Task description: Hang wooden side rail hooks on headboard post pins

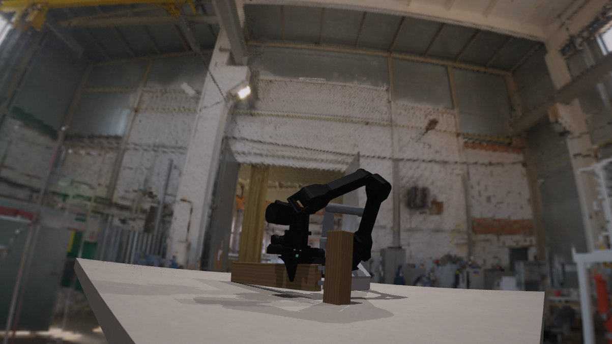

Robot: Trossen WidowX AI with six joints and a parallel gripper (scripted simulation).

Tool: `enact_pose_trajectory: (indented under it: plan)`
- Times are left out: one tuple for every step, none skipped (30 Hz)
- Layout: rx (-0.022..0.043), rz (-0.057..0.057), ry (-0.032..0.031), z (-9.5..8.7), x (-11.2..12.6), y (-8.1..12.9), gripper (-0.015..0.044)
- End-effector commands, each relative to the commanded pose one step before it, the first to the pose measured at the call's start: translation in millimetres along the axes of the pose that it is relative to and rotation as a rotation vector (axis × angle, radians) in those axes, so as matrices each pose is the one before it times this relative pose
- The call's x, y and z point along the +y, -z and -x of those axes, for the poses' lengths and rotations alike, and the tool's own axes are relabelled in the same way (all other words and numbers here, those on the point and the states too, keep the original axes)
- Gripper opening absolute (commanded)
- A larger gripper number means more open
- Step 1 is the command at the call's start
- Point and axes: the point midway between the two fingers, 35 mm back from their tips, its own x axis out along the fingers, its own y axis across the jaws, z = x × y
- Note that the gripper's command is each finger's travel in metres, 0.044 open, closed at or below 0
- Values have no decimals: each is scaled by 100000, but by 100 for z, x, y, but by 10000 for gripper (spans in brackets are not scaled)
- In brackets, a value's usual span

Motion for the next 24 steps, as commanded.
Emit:
enact_pose_trajectory:
  plan:
    - [-259, -132, -993, 352, 78, 134, 0]
    - [1, 0, 0, -1, -11, 11, 0]
    - [1, 0, 0, -1, -11, 11, 0]
    - [1, 0, 0, -1, -11, 11, 0]
    - [1, 0, 0, -1, -8, 11, 0]
    - [1, 0, 0, -1, -1, 11, 0]
    - [1, 0, 0, -1, 8, 10, 0]
    - [1, 0, -1, -2, 11, 11, 0]
    - [1, 0, -1, -2, 11, 11, 0]
    - [1, 0, -1, -2, 11, 11, 0]
    - [1, 0, -1, -3, 11, 11, 0]
    - [1, 0, -1, -3, 11, 11, 0]
    - [1, 0, -1, -3, 11, 11, 0]
    - [1, 0, -1, -2, 11, 11, 0]
    - [1, 0, -1, -2, 11, 11, 0]
    - [1, 0, -1, -2, 11, 11, 0]
    - [1, 0, -1, -2, 11, 11, 0]
    - [1, 0, -1, -2, 11, 11, 0]
    - [1, 0, -1, -1, 11, 11, 0]
    - [1, 0, -1, -1, 11, 11, 0]
    - [1, 0, -1, -1, 11, 11, 0]
    - [1, 0, -1, -1, 11, 11, 0]
    - [1, 0, -1, 0, 11, 11, 0]
    - [1, 0, 0, 0, 9, 11, 0]
